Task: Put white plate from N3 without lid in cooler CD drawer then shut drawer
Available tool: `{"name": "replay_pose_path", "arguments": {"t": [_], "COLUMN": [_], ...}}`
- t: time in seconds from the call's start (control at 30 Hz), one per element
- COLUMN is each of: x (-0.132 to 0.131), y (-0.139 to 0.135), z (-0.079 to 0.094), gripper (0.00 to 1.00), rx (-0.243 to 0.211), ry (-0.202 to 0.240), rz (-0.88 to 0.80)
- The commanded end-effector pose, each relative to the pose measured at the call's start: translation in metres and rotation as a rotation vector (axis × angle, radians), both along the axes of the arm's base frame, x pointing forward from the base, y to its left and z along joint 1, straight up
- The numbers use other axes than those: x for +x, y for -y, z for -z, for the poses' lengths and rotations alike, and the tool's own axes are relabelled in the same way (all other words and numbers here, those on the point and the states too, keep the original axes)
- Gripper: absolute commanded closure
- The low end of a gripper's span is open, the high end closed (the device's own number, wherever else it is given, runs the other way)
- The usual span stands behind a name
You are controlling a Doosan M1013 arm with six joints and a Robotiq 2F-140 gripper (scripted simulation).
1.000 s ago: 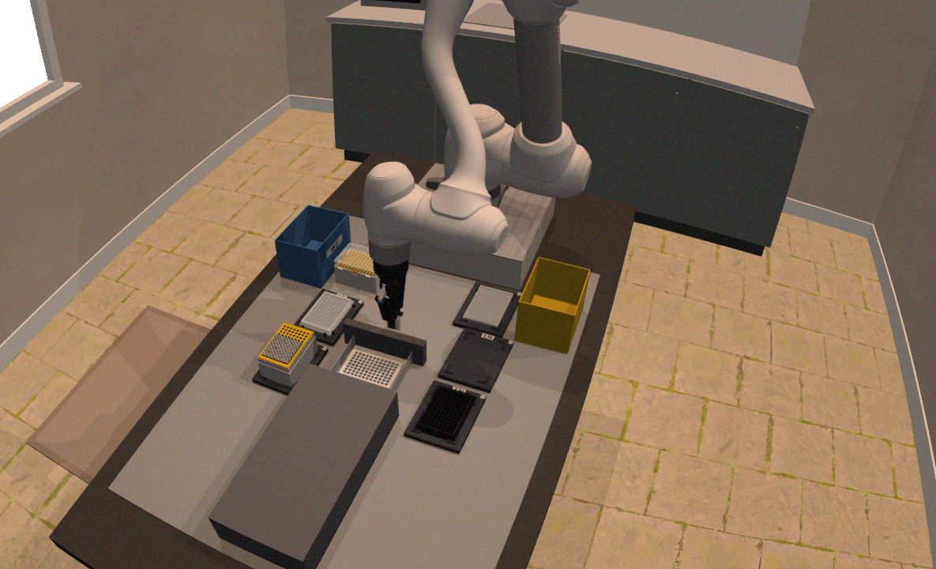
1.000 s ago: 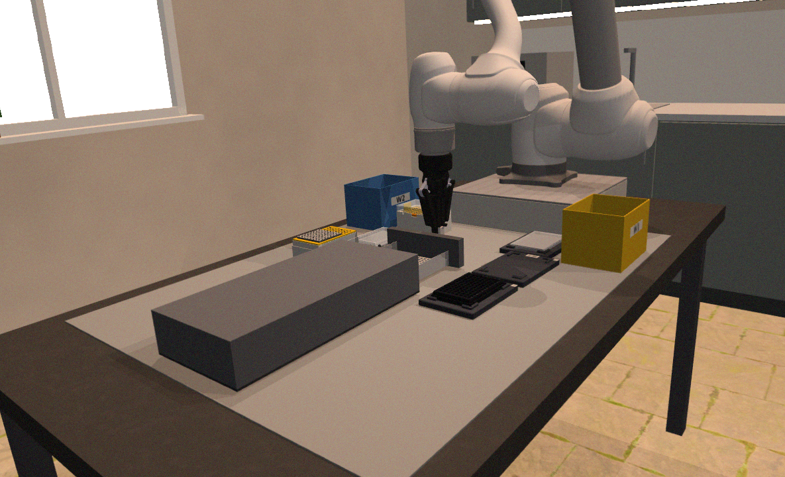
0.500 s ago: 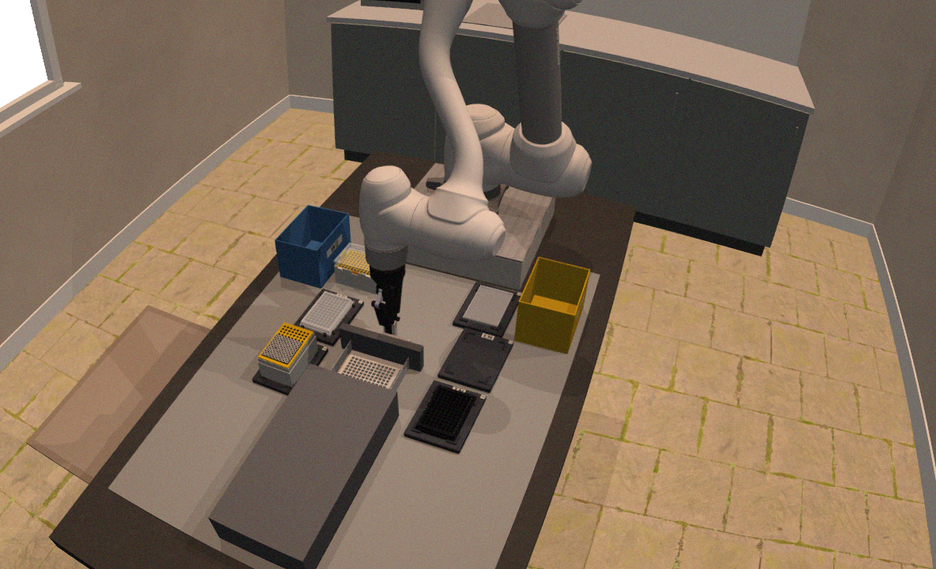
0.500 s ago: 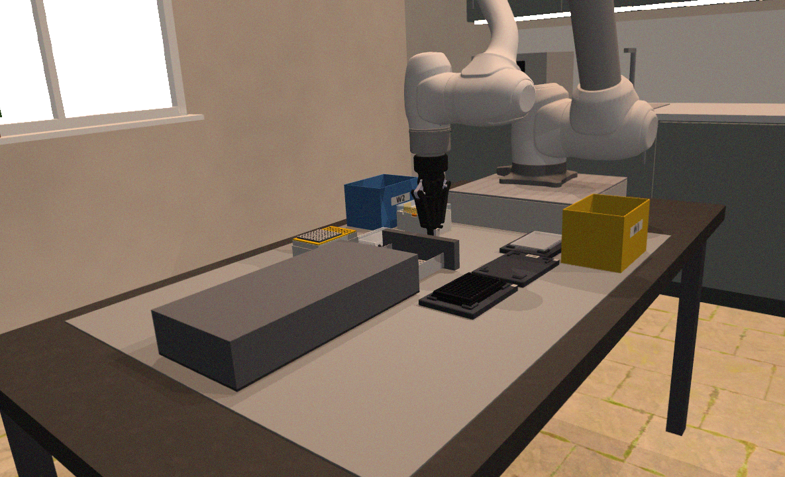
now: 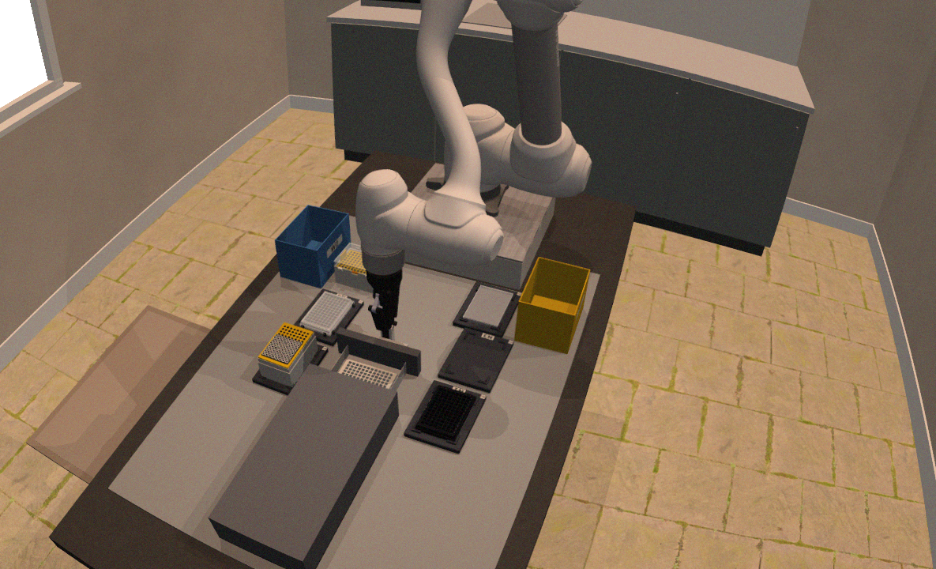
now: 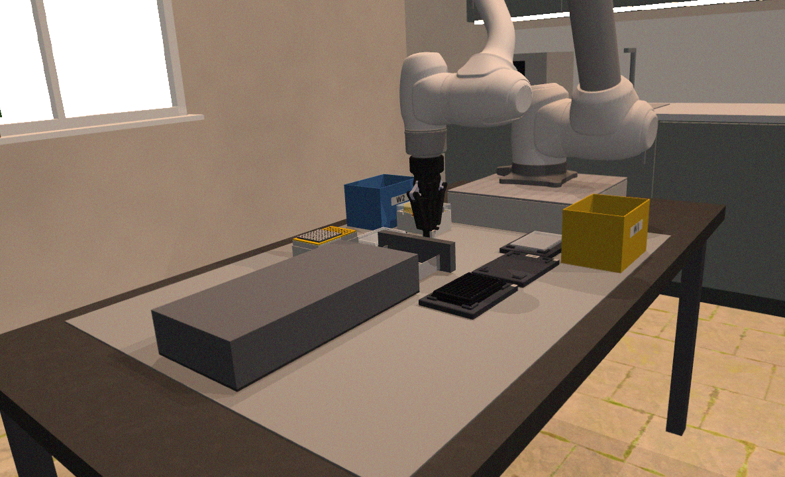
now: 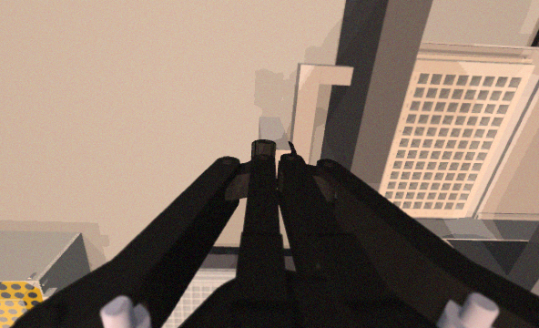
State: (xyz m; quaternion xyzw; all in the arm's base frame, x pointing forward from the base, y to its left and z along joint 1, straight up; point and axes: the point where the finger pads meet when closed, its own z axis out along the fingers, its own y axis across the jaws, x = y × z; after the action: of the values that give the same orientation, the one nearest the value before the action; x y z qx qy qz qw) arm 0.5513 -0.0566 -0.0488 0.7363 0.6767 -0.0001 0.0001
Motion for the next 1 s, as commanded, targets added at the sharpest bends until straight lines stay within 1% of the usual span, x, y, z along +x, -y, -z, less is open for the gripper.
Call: {"name": "replay_pose_path", "arguments": {"t": [0.0, 0.47, 0.97], "x": [0.003, 0.022, 0.036], "y": [0.000, 0.002, 0.003], "z": [0.000, 0.000, 0.000], "gripper": [1.00, 1.00, 1.00], "rx": [0.000, 0.000, 0.000], "ry": [0.000, 0.000, 0.000], "rz": [0.000, 0.000, 0.000]}}
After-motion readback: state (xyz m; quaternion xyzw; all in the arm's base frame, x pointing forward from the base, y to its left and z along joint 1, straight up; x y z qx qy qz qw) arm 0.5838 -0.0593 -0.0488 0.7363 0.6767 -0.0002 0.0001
